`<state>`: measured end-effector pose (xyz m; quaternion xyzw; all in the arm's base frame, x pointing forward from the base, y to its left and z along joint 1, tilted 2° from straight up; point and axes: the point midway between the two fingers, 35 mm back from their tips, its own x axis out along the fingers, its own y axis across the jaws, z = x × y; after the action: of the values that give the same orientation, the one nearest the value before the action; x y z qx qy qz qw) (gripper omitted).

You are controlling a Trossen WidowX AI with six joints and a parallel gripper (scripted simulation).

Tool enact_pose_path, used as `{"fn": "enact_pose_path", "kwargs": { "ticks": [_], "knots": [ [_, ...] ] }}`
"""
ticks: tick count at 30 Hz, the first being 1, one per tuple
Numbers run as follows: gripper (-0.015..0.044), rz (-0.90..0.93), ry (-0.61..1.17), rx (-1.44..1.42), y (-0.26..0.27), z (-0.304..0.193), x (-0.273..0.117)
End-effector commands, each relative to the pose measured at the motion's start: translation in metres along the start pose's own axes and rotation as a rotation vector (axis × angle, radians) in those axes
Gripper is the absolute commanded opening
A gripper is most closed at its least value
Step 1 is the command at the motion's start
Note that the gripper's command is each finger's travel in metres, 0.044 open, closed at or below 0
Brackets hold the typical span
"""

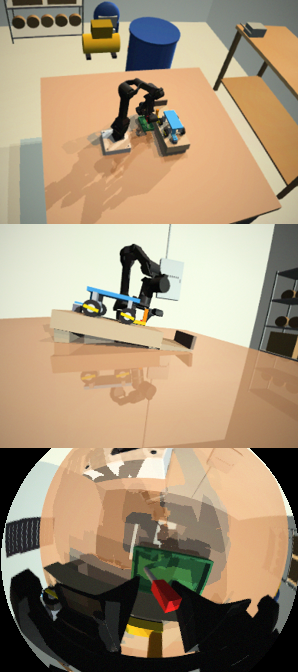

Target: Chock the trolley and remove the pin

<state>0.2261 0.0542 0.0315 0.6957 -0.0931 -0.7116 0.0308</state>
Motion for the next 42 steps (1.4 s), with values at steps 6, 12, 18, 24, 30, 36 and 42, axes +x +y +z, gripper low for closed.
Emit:
{"fn": "enact_pose_path", "kwargs": {
  "ticks": [6,12,18,24,30,36,42],
  "knots": [
    [0.0190,-0.002,0.003,0.006,-0.005,-0.001,0.002],
    [0.0190,-0.002,0.003,0.006,-0.009,-0.001,0.003],
    [0.0190,-0.002,0.003,0.006,-0.011,-0.001,0.004],
    [0.0190,-0.003,0.003,0.006,-0.014,-0.001,0.006],
    [0.0190,-0.003,0.003,0.006,-0.018,-0.001,0.007],
    [0.0190,-0.003,0.003,0.006,-0.020,-0.001,0.009],
    [0.0190,-0.003,0.003,0.006,-0.023,-0.001,0.011]
  ]
}}
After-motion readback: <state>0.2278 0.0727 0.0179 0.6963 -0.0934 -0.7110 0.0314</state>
